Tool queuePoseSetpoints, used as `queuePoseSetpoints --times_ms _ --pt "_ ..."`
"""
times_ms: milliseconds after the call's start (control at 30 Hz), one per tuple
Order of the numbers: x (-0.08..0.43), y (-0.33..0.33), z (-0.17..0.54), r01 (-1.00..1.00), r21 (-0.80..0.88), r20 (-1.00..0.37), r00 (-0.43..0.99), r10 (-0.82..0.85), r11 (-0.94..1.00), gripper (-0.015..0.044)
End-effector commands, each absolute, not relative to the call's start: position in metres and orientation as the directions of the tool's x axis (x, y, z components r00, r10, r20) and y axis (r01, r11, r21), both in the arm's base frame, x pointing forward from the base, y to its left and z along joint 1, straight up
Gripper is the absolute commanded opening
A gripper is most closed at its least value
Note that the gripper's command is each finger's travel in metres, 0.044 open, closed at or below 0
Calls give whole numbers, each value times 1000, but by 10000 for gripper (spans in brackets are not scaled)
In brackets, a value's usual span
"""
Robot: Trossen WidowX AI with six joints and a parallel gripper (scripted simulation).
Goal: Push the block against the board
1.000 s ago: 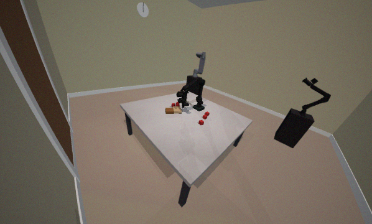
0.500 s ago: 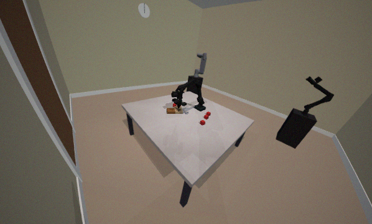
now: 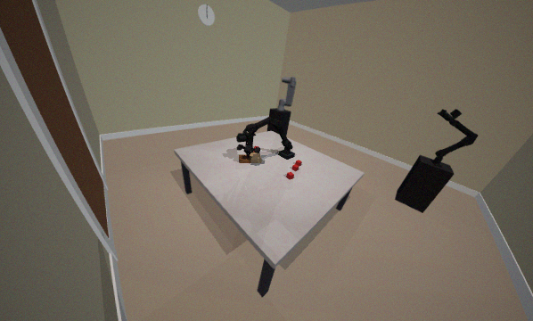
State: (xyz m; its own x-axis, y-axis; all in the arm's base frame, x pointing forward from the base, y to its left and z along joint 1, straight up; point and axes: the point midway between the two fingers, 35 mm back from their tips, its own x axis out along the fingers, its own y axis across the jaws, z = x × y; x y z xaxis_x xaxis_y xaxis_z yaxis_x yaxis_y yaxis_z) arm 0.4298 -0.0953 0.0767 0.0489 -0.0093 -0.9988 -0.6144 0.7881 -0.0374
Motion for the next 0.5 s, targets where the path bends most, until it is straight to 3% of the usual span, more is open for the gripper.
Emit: queuePoseSetpoints --times_ms 0,467 --pt "440 -97 74 -674 -39 -999 49 -9 737 0" --pt "446 -99 19 -691 -40 -999 49 -9 722 0"
